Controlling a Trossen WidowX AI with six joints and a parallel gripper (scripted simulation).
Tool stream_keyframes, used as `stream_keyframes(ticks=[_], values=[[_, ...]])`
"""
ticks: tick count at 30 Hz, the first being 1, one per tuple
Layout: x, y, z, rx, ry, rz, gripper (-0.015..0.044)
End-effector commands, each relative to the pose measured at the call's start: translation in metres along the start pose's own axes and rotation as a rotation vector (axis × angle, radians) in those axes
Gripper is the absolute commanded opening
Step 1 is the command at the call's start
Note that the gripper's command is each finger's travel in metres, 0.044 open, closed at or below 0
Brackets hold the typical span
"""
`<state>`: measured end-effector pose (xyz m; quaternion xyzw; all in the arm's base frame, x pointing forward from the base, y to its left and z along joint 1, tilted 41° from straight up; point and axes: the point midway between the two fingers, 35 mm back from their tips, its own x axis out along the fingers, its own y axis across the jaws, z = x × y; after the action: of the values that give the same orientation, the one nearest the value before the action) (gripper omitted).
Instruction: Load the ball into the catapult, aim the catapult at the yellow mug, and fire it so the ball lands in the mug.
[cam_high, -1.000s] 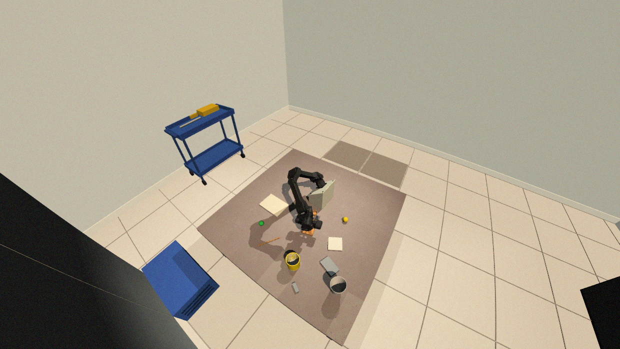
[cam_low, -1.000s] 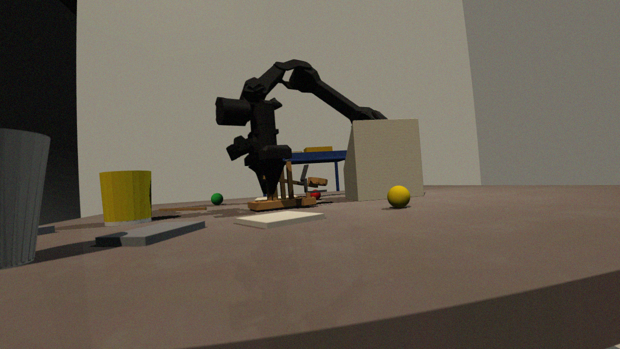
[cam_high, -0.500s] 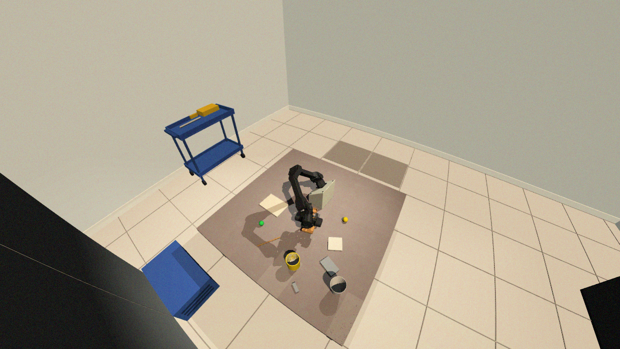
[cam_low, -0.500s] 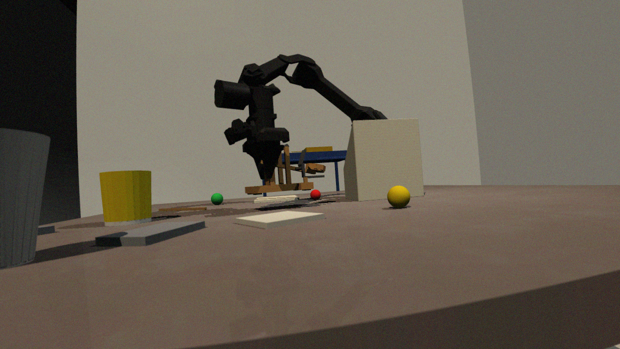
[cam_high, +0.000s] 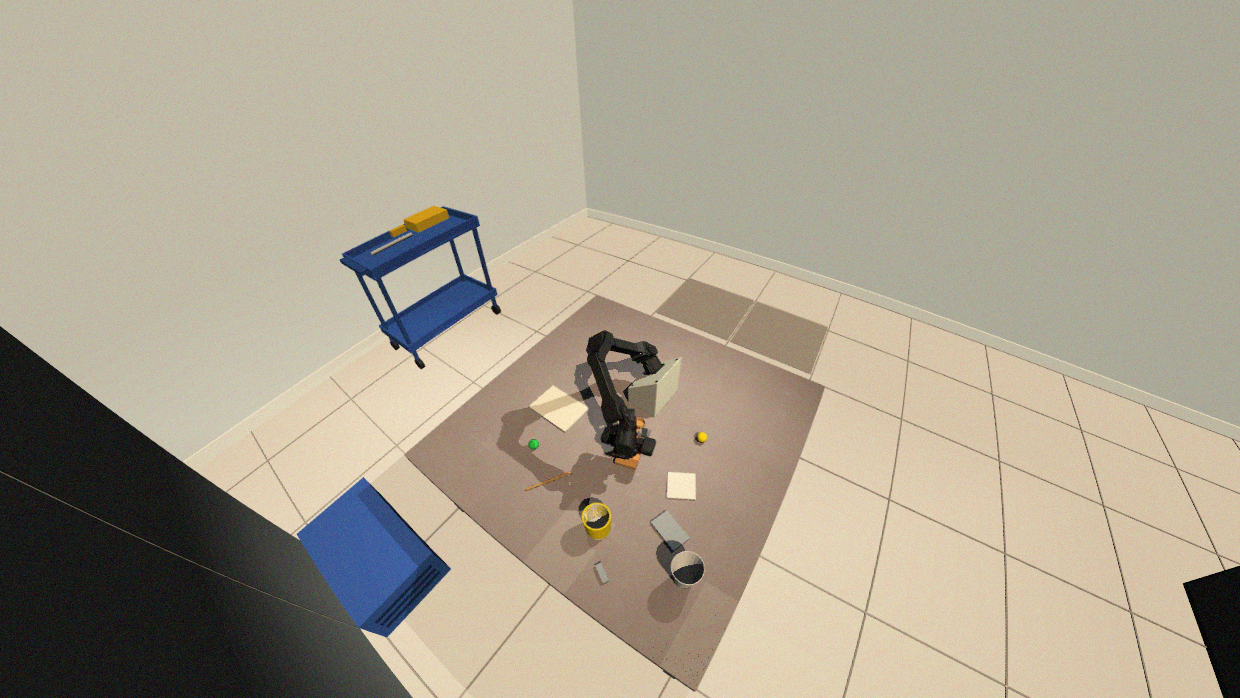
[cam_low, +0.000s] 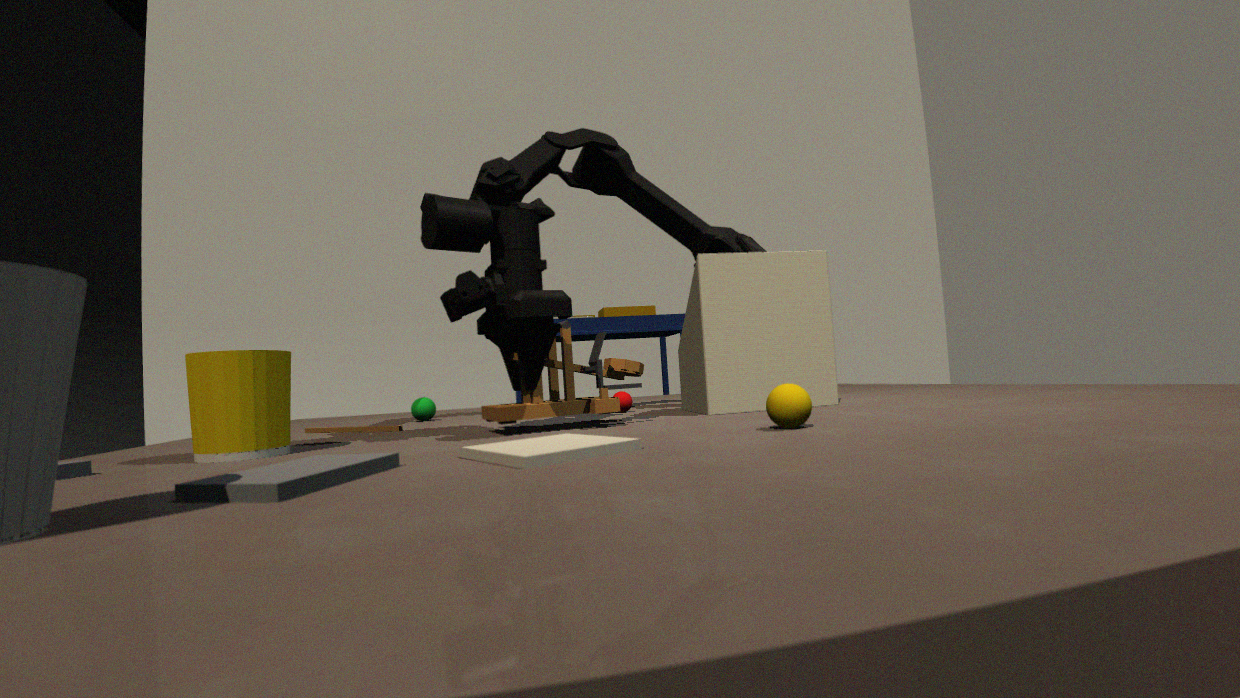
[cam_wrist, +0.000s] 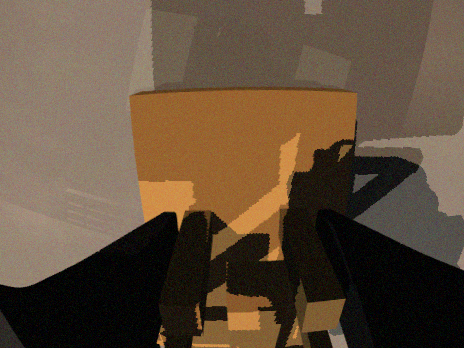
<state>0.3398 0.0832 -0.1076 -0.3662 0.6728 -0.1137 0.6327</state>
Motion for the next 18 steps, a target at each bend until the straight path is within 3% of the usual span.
stream_keyframes(ticks=[1, 13, 18], values=[[0.0031, -0.0002, 0.0008, -0.006, -0.007, -0.003, 0.0], [0.0114, -0.0002, -0.0005, -0.001, 0.0, -0.001, 0.0], [0.0114, -0.0002, -0.0005, -0.001, 0.0, -0.001, 0.0131]])
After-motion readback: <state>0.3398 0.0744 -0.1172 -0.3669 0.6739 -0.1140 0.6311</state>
